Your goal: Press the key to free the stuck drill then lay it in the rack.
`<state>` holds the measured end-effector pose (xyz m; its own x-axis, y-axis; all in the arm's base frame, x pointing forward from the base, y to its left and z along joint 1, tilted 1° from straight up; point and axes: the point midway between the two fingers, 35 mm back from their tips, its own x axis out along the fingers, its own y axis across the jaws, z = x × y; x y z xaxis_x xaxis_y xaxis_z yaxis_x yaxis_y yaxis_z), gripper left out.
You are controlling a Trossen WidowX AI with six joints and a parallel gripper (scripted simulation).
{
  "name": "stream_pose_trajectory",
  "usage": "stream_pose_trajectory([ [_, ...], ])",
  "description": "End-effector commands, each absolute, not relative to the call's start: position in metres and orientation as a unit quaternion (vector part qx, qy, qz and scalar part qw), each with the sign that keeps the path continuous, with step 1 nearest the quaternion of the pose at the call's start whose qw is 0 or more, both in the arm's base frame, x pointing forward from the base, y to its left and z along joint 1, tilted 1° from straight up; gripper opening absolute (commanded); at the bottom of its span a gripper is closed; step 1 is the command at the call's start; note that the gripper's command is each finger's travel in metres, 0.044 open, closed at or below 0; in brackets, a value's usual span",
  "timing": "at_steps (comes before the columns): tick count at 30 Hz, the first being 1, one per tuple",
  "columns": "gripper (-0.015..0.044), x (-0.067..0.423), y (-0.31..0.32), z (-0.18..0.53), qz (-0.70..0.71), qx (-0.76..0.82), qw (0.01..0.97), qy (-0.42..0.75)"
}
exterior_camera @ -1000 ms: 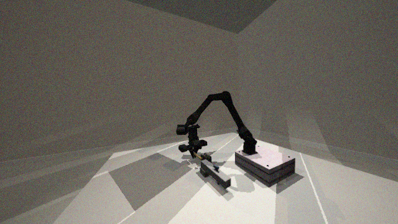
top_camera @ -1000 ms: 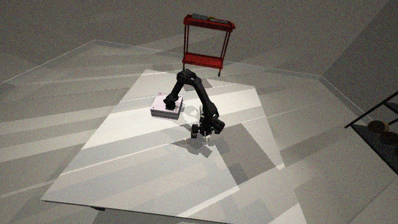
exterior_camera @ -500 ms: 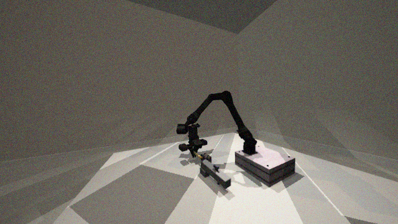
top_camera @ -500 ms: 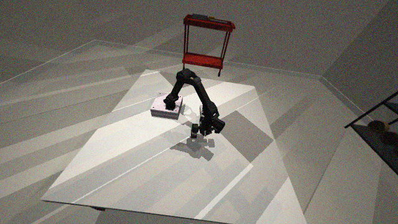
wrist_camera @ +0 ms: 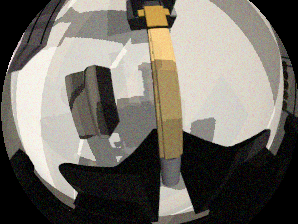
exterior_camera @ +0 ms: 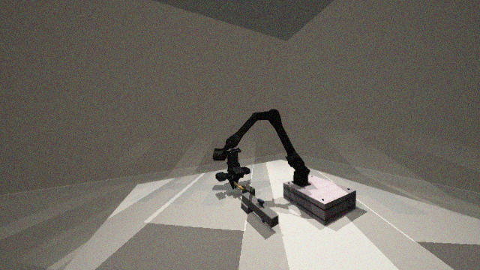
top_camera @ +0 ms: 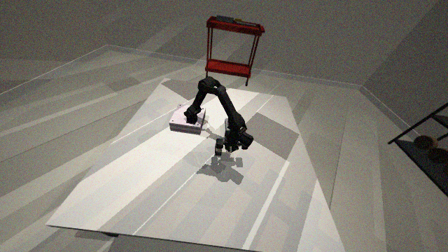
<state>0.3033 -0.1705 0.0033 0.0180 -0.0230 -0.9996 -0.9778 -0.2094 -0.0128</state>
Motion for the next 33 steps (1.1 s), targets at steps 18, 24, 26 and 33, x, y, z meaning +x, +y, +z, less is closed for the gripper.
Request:
stream_pose_trajectory([
  [18, 0.0, 0.304, -0.17, 0.013, 0.539, -0.562, 0.442, 0.446],
  [24, 0.0, 0.304, -0.17, 0.015, 0.539, -0.562, 0.442, 0.446],
  [26, 0.0, 0.304, -0.17, 0.015, 0.539, -0.562, 0.442, 0.446],
  [33, 0.0, 0.304, -0.17, 0.018, 0.539, -0.562, 0.442, 0.446],
])
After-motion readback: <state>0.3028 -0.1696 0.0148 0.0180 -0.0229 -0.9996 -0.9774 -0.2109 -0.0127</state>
